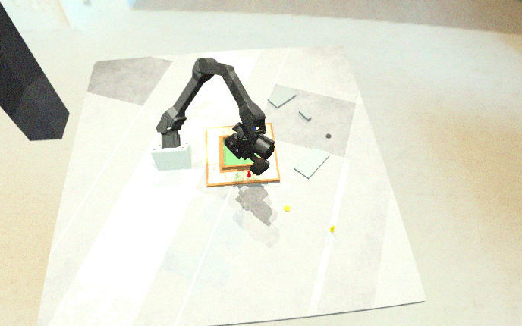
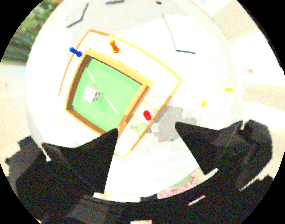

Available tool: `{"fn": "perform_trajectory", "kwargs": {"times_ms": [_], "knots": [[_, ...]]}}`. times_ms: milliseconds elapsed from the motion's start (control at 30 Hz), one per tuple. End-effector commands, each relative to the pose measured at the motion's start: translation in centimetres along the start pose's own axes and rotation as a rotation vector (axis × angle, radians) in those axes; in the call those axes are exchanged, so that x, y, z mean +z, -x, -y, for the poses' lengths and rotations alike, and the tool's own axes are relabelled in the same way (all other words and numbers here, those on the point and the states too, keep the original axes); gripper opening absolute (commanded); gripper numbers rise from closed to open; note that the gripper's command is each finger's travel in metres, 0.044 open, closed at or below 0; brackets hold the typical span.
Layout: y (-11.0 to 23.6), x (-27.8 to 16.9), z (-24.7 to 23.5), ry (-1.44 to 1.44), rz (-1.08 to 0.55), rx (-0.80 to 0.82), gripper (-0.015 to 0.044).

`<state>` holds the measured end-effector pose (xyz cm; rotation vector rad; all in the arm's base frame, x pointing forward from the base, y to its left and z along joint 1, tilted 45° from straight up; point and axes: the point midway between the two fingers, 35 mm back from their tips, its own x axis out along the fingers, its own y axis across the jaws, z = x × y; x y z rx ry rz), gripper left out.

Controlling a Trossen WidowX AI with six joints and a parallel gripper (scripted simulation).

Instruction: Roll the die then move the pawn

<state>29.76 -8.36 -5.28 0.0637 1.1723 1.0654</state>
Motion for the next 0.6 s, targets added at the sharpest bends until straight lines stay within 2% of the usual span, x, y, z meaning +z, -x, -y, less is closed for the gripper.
{"fn": "perform_trajectory", "kwargs": {"times_ms": [0, 167, 300, 333, 567], "knots": [[3.0, -0.6, -3.5, -0.15, -0.003, -0.004, 0.044], [6.3, -2.0, -9.9, -0.417, -0.006, -0.002, 0.044], [7.6, -3.1, -15.0, -0.621, -0.006, 0.004, 0.044], [6.8, -2.1, -10.6, -0.448, 0.001, -0.007, 0.044], [6.8, -2.1, -10.6, -0.448, 0.001, -0.007, 0.044]]}}
